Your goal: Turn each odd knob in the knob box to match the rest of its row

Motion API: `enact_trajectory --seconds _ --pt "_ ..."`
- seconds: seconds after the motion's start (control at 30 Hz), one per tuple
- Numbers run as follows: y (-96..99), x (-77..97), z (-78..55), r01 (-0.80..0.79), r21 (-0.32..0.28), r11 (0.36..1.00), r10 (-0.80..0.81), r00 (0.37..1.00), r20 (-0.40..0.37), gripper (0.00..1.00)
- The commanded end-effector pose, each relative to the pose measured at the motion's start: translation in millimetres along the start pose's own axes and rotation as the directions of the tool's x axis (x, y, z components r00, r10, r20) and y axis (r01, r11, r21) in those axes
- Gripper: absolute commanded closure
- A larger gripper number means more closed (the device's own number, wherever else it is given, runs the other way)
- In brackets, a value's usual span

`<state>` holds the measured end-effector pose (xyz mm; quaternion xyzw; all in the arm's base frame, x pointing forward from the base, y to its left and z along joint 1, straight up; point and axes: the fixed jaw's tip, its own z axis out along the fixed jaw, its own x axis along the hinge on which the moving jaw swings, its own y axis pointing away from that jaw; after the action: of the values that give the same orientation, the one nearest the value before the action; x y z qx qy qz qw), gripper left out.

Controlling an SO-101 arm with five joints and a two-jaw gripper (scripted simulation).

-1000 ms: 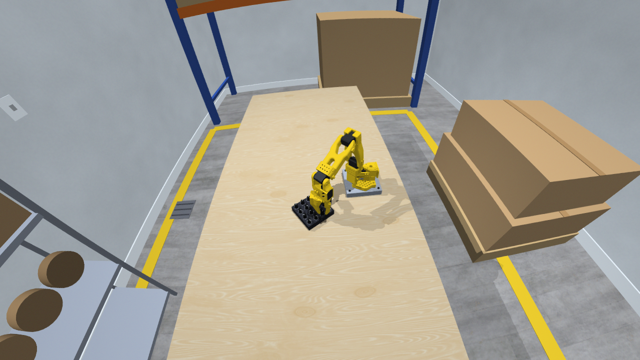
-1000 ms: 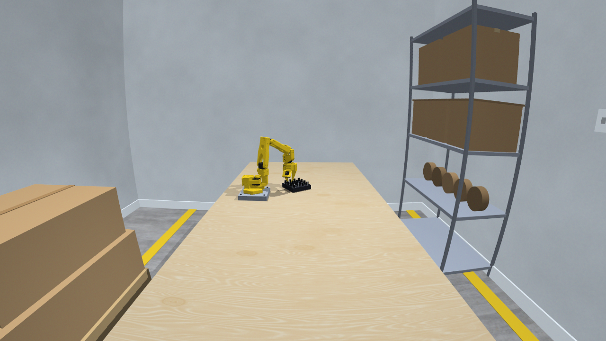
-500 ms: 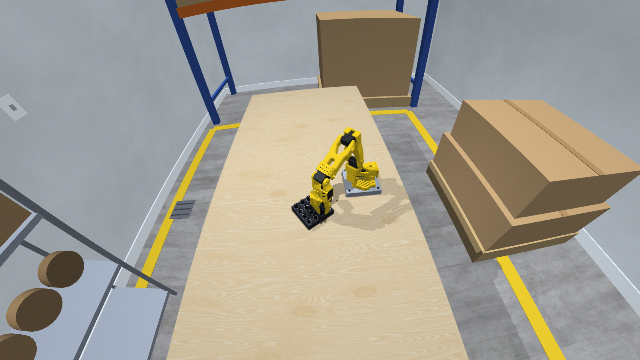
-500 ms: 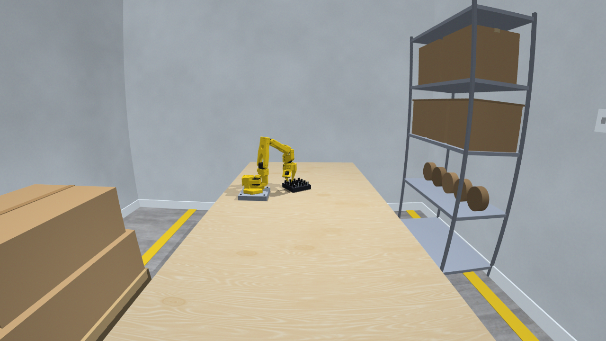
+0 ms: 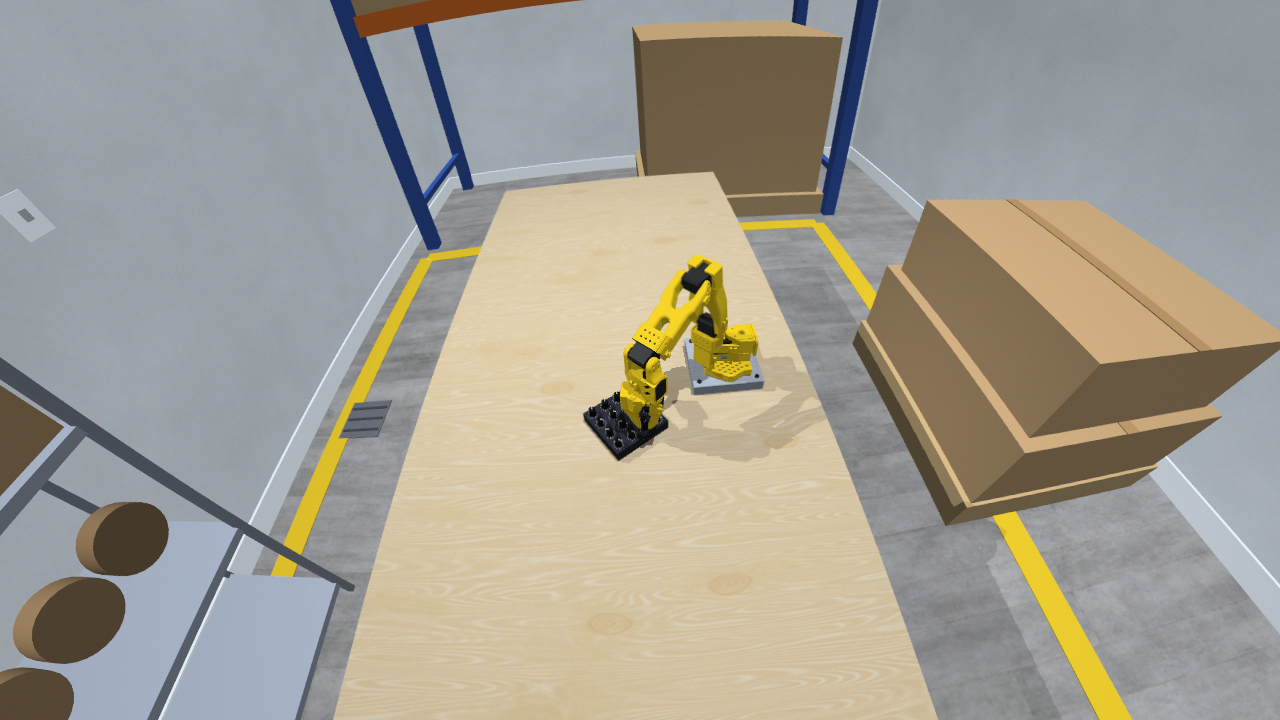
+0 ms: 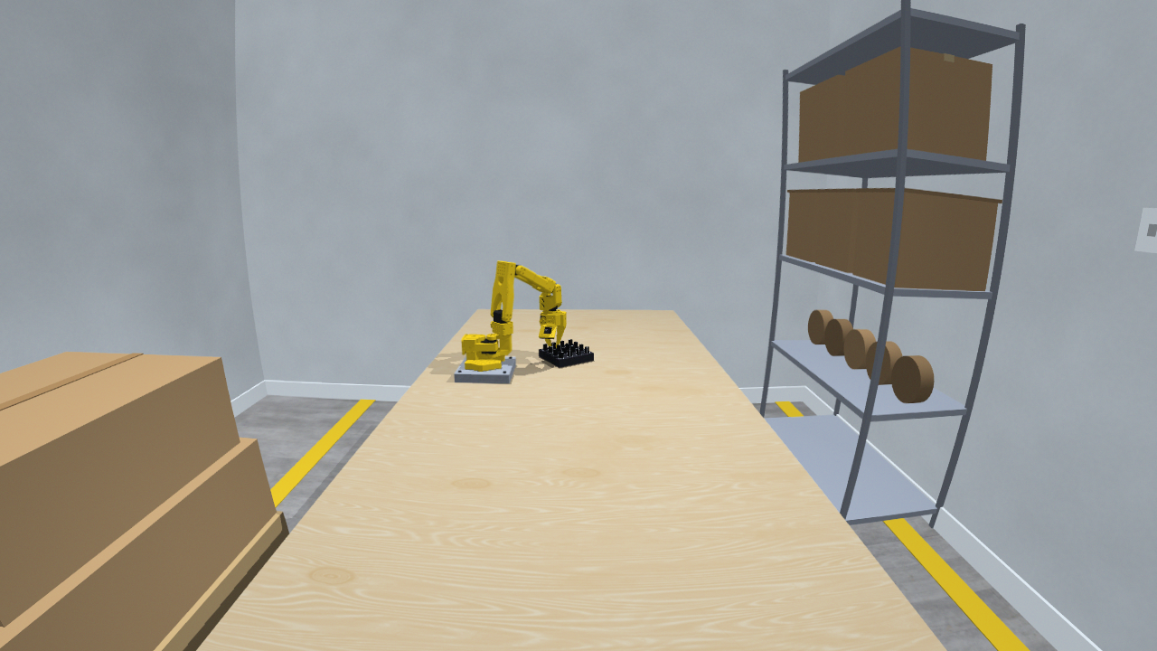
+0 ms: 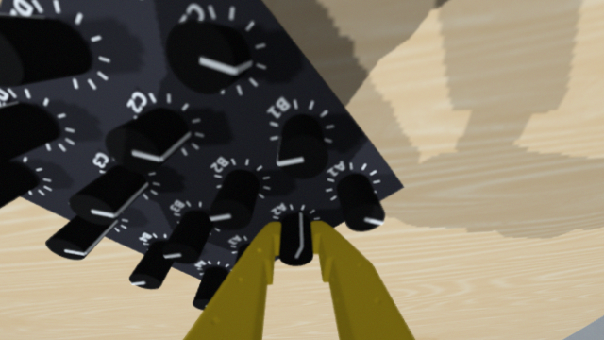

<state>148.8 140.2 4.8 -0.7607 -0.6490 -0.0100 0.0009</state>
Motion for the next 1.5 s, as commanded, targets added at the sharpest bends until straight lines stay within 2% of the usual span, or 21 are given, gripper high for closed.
enact_trajectory --seconds 0.0,0.17,0.7,1.07,1.47 --pt "-3.7 -3.0 2.5 -0.003 0.012 1.000 0.002 1.000 0.017 0.99" --pt "-3.7 -3.0 2.5 -0.003 0.012 1.000 0.002 1.000 0.017 0.99" --pt "-3.9 -4.4 2.5 -0.244 0.008 0.970 0.244 0.970 0.020 0.99" --pt "-4.2 -5.3 2.5 -0.393 0.004 0.920 0.393 0.919 0.021 0.99" --pt "-4.7 -6.3 2.4 -0.576 0.000 0.818 0.575 0.818 0.021 0.99"
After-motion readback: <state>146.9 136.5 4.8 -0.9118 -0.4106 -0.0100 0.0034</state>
